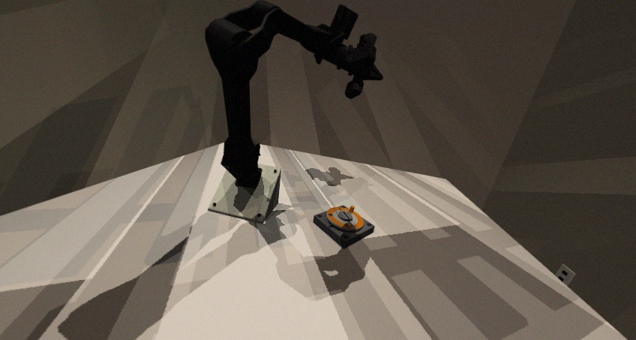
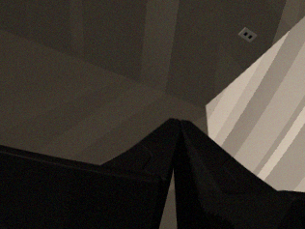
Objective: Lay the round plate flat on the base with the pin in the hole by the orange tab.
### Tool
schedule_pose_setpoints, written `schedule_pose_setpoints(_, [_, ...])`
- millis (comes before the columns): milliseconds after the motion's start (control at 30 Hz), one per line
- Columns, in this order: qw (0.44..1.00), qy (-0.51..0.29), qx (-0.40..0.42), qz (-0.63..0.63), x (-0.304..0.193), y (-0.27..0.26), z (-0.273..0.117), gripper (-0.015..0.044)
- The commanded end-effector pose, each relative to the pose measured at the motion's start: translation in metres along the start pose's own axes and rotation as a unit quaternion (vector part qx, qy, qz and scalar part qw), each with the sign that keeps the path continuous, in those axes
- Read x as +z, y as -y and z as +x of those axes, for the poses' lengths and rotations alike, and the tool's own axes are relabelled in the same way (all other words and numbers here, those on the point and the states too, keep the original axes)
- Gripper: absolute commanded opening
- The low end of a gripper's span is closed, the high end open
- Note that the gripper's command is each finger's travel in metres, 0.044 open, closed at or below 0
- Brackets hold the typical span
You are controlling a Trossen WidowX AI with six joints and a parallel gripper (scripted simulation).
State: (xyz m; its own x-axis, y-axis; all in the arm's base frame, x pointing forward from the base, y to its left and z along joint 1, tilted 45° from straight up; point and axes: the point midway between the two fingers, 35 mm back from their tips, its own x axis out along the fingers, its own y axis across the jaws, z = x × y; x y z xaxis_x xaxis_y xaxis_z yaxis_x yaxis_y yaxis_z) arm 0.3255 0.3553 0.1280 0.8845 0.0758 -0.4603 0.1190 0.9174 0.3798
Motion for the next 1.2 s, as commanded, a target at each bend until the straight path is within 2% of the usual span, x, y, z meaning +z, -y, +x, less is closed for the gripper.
schedule_pose_setpoints(0, [0.988,-0.033,-0.112,-0.103,0.01,0.064,0.039,0.0])
schedule_pose_setpoints(67, [0.982,-0.045,-0.137,-0.122,0.012,0.079,0.047,0.0])
schedule_pose_setpoints(167, [0.955,-0.093,-0.218,-0.18,0.019,0.133,0.065,0.0])
schedule_pose_setpoints(367, [0.898,-0.179,-0.319,-0.245,0.028,0.208,0.074,0.0])
schedule_pose_setpoints(500, [0.83,-0.274,-0.393,-0.286,0.036,0.273,0.068,0.0])
schedule_pose_setpoints(600, [0.796,-0.32,-0.419,-0.298,0.04,0.3,0.061,0.0])
schedule_pose_setpoints(700, [0.736,-0.398,-0.453,-0.309,0.045,0.34,0.044,0.0])
schedule_pose_setpoints(1167, [0.731,-0.404,-0.454,-0.31,0.038,0.354,0.045,0.0])
